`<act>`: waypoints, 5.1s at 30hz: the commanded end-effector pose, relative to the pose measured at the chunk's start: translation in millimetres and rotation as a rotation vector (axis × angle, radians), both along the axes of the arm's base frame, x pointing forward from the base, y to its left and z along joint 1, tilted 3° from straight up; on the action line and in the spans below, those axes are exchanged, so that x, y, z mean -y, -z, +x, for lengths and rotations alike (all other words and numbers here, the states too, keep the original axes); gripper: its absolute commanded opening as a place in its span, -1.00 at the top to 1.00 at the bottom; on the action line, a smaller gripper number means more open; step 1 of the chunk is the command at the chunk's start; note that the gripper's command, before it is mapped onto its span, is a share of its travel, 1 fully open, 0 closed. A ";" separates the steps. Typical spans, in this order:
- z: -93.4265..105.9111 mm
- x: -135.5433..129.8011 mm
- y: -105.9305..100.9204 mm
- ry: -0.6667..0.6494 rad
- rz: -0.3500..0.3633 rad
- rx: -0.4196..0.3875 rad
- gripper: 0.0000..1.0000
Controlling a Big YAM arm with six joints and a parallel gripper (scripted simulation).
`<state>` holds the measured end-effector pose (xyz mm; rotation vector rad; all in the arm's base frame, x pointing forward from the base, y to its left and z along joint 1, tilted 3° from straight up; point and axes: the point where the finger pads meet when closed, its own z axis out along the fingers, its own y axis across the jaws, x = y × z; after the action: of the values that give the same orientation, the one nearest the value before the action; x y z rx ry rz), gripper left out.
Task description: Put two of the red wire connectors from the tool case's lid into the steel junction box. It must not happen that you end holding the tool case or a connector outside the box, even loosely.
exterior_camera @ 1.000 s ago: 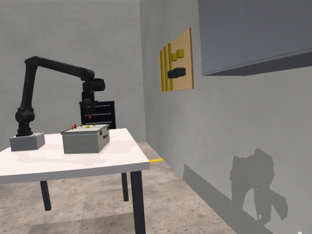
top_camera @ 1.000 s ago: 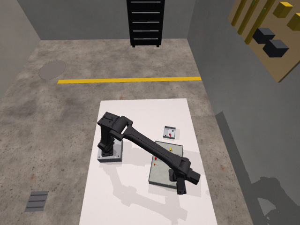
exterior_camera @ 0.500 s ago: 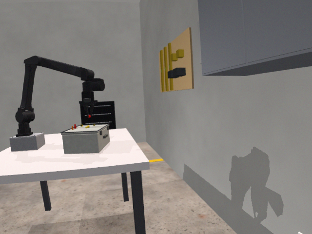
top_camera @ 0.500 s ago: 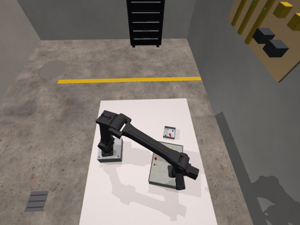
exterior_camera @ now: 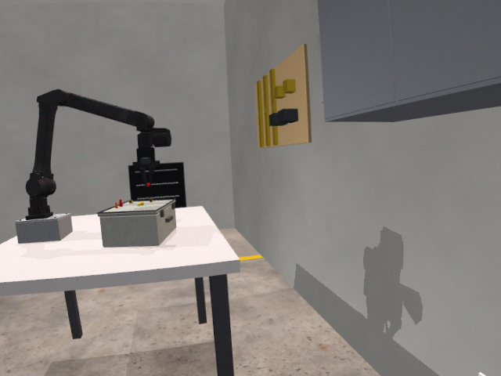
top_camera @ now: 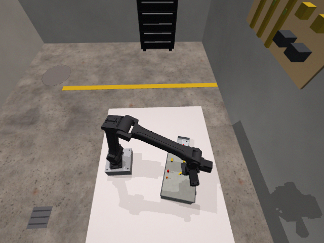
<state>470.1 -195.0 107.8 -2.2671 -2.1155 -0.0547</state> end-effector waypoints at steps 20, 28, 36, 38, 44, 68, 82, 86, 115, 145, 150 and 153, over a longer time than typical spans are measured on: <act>53.2 -161.5 -21.3 0.037 -0.007 0.052 0.81; 63.9 -226.5 -22.4 0.037 -0.002 0.037 0.81; 70.5 -266.9 -23.9 0.037 0.000 0.033 0.81; 72.3 -278.1 -24.4 0.037 0.000 0.033 0.81; 76.5 -304.1 -25.5 0.037 0.002 0.032 0.81; 71.2 -320.6 -29.0 0.038 0.003 0.028 0.81; 64.2 -319.3 -14.5 0.038 -0.001 0.008 0.81; 64.6 -319.7 -6.6 0.038 -0.002 0.004 0.81; 64.3 -323.7 74.6 0.037 -0.004 -0.002 0.81; 65.3 -328.2 155.4 0.037 -0.002 0.003 0.81; 65.1 -328.5 161.6 0.037 -0.003 0.003 0.81; 71.0 -329.8 157.6 0.038 0.001 0.018 0.81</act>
<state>530.0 125.2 -52.5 -2.3001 -2.0702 -0.0356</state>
